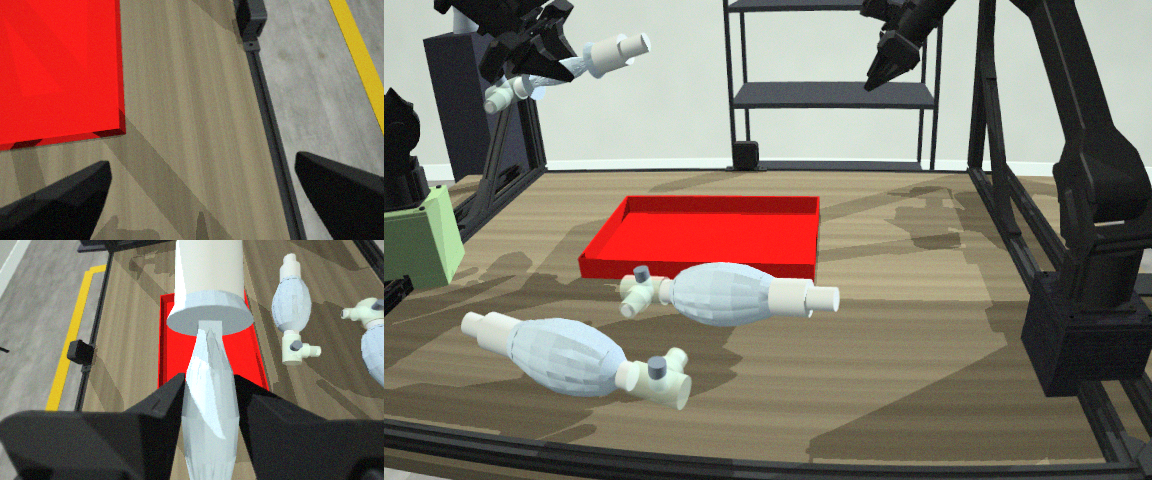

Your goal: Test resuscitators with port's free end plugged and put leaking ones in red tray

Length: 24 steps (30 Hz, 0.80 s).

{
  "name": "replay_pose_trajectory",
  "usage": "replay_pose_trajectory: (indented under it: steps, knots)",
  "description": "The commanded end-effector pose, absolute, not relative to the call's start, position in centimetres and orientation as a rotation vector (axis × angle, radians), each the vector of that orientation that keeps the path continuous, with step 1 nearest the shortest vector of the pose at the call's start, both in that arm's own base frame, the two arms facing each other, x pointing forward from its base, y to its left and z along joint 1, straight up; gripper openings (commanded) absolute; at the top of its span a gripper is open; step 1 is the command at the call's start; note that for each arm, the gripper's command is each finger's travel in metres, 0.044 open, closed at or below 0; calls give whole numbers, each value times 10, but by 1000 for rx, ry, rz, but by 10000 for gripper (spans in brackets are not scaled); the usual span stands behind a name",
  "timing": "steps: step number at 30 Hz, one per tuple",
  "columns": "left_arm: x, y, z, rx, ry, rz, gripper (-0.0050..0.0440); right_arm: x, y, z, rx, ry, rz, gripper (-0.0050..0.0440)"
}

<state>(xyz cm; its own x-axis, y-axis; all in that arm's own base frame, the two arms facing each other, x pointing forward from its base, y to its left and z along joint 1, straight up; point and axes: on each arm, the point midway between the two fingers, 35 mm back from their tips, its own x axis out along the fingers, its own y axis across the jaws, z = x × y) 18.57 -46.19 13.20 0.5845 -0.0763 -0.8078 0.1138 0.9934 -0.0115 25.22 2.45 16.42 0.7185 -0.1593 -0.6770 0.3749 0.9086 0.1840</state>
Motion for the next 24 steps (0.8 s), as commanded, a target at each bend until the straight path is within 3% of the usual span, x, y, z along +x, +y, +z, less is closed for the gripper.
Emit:
replay_pose_trajectory:
  steps: [1, 3, 14, 20, 24]
  knots:
    - [185, -462, 132, 43, 941, -111, 440, 248, 23, 163, 329, 693, -297, 0]
    - [185, -462, 132, 43, 941, -111, 440, 248, 23, 163, 329, 693, -297, 0]
    - [185, -462, 132, 43, 941, -111, 440, 375, 39, 123, 211, 854, -301, 0]
    - [185, -462, 132, 43, 941, -111, 440, 375, 39, 123, 211, 854, -301, 0]
    - [185, -462, 132, 40, 941, -111, 440, 399, 39, 96, 182, 904, -301, 0]
